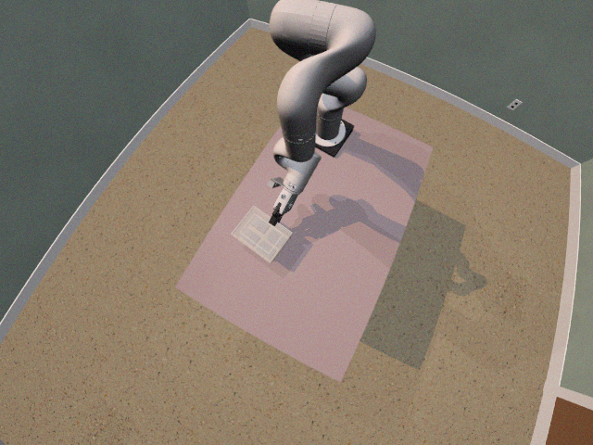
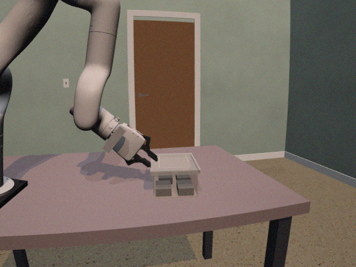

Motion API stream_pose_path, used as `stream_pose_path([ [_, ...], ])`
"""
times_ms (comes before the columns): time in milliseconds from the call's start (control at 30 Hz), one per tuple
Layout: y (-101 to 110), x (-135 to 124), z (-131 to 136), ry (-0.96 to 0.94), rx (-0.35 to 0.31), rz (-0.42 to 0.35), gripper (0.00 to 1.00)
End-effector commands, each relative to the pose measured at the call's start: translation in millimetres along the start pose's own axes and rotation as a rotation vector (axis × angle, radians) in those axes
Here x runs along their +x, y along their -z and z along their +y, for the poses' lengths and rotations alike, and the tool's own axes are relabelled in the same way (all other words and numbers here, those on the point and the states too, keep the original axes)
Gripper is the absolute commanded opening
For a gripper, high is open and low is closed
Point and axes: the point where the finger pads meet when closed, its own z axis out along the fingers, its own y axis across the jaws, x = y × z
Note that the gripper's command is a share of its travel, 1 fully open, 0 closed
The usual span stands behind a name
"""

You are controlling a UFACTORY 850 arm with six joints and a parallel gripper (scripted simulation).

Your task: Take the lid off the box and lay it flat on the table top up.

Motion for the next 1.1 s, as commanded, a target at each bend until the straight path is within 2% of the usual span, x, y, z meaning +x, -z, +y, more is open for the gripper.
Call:
stream_pose_path([
  [0,0.0,-0.1,-0.7,0.000,0.001,0.000,0.00],
  [1067,2.9,-0.1,-4.7,0.000,-0.032,0.000,0.00],
])
